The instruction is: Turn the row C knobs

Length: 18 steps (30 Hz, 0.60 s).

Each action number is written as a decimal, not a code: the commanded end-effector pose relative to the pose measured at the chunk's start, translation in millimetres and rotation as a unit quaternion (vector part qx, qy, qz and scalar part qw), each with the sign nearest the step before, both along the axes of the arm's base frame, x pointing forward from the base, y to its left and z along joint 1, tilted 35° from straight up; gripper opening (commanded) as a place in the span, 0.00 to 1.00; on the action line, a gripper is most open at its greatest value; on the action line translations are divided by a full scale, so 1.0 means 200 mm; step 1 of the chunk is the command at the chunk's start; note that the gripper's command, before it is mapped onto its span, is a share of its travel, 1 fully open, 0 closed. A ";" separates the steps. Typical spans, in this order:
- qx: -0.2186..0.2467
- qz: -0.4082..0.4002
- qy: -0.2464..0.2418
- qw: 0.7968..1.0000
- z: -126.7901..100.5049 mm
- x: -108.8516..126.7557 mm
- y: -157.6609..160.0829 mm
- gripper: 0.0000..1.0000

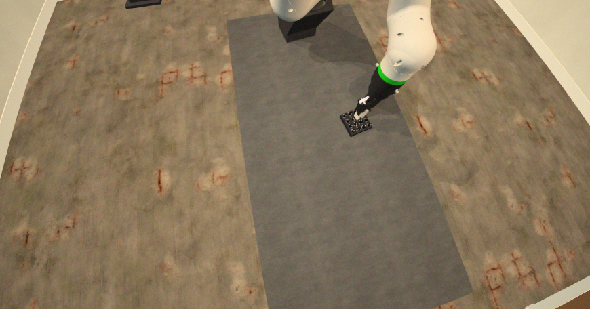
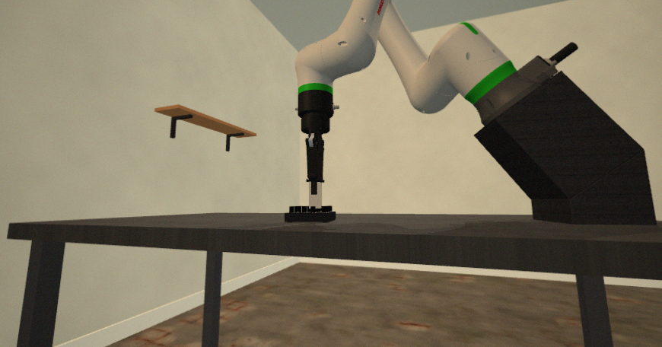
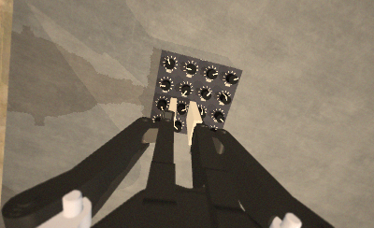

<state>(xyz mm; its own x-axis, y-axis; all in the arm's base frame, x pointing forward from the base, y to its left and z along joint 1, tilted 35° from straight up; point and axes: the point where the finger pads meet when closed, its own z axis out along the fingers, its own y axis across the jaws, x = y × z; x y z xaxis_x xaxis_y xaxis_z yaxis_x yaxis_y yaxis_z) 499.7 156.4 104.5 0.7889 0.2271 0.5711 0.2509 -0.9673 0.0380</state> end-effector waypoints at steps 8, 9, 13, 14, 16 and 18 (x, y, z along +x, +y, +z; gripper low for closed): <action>0.000 0.000 0.000 1.000 0.09 -0.06 -0.01 0.12; 0.000 0.000 0.000 1.000 0.10 -0.07 -0.01 0.12; 0.000 0.000 0.000 1.000 0.14 -0.09 -0.02 0.12; 0.000 0.000 0.000 1.000 0.14 -0.09 -0.02 0.12; 0.000 0.000 0.000 1.000 0.14 -0.09 -0.02 0.12; 0.000 0.000 0.000 1.000 0.14 -0.10 -0.02 0.12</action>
<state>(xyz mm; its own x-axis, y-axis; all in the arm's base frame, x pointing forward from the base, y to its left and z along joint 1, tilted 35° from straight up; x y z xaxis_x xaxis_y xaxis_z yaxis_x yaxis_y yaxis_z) 480.3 152.4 132.9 0.7889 0.2271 0.5710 0.2509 -0.9673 0.0380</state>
